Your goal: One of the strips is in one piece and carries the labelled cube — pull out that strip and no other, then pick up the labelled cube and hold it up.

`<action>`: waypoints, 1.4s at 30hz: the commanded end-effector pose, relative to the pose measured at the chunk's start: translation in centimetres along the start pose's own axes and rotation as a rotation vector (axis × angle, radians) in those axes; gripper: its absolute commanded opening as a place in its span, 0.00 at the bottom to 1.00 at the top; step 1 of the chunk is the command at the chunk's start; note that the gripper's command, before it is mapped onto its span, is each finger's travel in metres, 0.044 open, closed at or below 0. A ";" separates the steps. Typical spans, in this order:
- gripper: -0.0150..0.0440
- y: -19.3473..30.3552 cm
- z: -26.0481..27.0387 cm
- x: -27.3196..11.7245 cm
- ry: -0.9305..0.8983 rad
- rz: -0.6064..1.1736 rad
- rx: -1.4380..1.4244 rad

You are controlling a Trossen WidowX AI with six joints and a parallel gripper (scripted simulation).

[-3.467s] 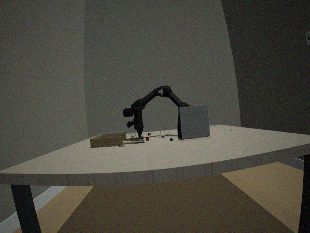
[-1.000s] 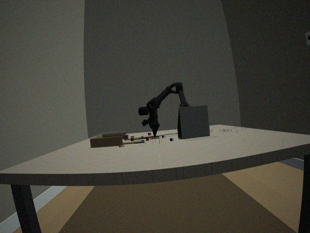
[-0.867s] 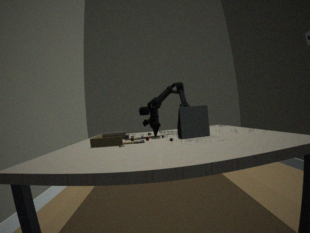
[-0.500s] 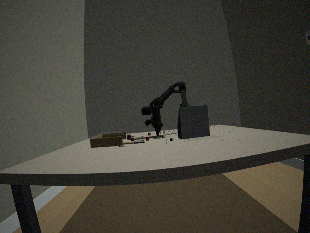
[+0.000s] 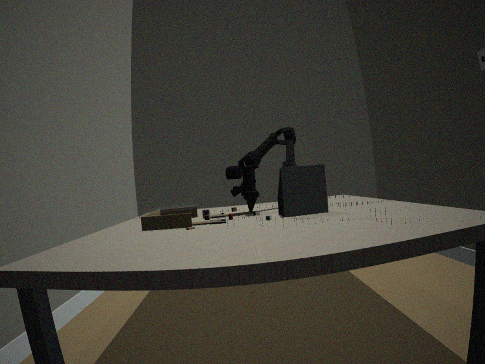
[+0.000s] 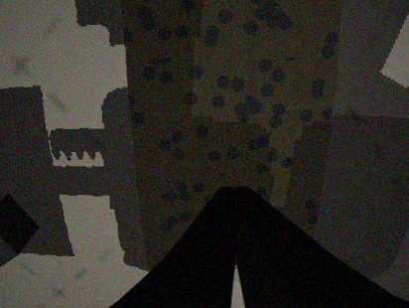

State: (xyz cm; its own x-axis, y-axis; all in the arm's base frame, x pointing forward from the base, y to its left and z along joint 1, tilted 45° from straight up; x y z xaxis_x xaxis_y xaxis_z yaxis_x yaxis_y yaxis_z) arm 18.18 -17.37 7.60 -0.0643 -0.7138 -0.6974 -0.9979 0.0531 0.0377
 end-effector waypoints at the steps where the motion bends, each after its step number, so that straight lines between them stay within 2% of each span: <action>1: 0.25 1.1 0.3 0.5 -0.006 0.030 -0.009; 32: 0.25 1.1 0.3 0.5 -0.006 0.030 -0.009; 38: 0.25 0.0 0.1 -3.9 -0.008 0.029 -0.008; 42: 0.25 0.0 0.0 -4.1 -0.008 0.030 -0.009</action>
State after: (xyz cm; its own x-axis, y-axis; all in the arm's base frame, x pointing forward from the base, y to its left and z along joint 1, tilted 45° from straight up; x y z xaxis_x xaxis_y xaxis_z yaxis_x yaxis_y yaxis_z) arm 18.55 -14.85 9.86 -0.0839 -0.7050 -0.7042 -0.9965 0.0604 0.0582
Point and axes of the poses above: the point midway between the two fingers, 35 mm back from their tips, its own x axis out along the fingers, its own z axis across the jaws, y = z × x, the point moved 1 cm from there along -x, back along the fingers, and after that the axes turned 3 degrees about -x, right-handed, at the moved point
